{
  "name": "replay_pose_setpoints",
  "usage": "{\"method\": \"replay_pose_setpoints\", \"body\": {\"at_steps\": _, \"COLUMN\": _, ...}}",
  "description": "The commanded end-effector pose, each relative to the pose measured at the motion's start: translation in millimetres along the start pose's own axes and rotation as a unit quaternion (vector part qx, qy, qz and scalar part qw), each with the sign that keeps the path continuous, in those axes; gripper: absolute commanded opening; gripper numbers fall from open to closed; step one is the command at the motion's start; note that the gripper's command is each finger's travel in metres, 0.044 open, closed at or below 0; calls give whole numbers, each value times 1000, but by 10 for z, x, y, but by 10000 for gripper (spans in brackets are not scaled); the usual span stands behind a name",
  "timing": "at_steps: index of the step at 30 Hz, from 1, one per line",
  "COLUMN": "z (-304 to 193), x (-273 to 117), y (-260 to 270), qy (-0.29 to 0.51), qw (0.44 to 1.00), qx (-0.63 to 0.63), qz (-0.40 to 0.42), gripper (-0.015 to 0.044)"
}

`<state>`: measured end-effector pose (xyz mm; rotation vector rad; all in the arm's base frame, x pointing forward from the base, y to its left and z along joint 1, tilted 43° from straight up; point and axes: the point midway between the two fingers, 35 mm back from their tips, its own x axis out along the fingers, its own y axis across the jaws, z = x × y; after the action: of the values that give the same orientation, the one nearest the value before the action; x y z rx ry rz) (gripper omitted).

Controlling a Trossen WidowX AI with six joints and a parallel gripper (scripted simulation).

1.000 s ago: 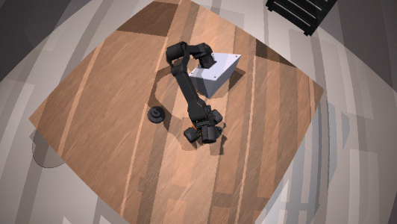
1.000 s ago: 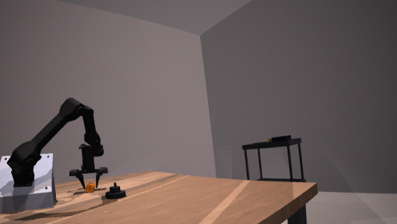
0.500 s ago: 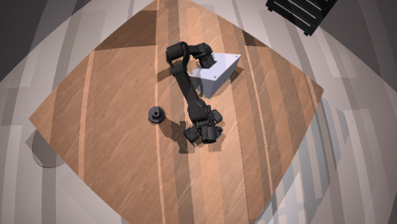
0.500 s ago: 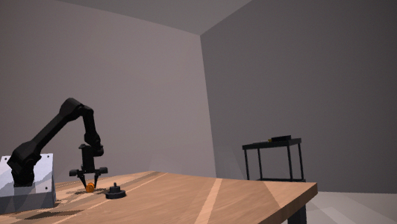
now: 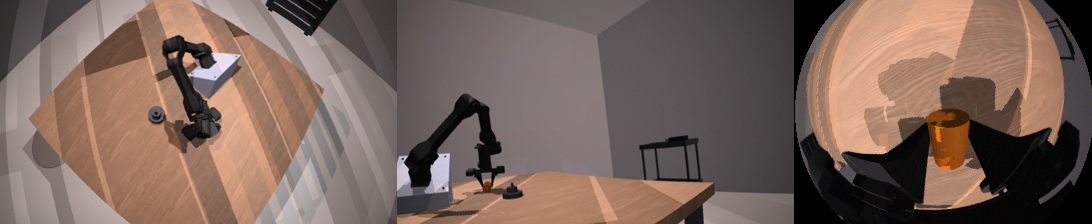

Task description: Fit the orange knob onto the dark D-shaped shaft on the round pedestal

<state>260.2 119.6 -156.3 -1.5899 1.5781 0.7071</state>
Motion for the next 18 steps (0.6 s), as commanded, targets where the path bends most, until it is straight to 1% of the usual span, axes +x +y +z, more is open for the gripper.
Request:
{"method": "replay_pose_setpoints", "body": {"at_steps": 1, "z": -40, "x": -21, "y": 8, "qy": -32, "qw": 999, "qx": -2, "qz": 2, "gripper": 180}}
{"method": "replay_pose_setpoints", "body": {"at_steps": 18, "z": -206, "x": -116, "y": 7, "qy": -177, "qw": 984, "qx": -2, "qz": 3, "gripper": 180}}
